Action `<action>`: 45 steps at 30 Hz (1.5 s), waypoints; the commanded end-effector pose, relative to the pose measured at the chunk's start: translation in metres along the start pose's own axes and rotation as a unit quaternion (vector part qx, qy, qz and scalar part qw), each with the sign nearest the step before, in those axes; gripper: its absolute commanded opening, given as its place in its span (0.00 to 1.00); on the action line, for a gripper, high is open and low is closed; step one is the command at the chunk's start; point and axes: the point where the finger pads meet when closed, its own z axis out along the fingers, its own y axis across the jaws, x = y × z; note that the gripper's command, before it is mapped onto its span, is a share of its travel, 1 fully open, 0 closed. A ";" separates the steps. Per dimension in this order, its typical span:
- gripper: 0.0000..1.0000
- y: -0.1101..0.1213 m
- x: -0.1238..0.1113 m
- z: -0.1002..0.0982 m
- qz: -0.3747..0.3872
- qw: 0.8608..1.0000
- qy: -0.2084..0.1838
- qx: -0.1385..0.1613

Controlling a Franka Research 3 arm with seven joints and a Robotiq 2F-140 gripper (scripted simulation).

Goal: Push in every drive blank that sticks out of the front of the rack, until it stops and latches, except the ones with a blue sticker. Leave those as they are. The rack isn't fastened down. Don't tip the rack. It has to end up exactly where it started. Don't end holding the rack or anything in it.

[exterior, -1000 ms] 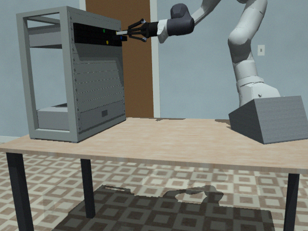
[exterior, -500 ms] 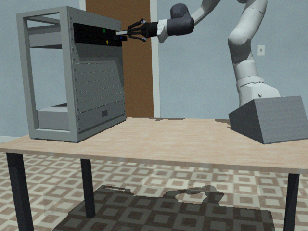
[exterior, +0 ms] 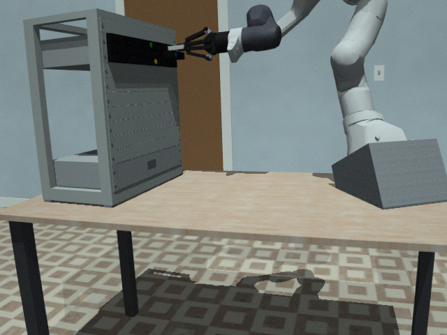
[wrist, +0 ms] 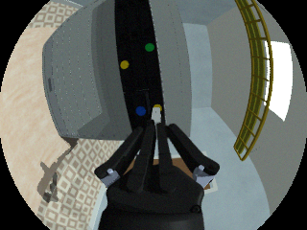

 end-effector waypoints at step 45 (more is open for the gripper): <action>0.00 0.018 -0.010 -0.001 -0.001 1.000 -0.011 -0.018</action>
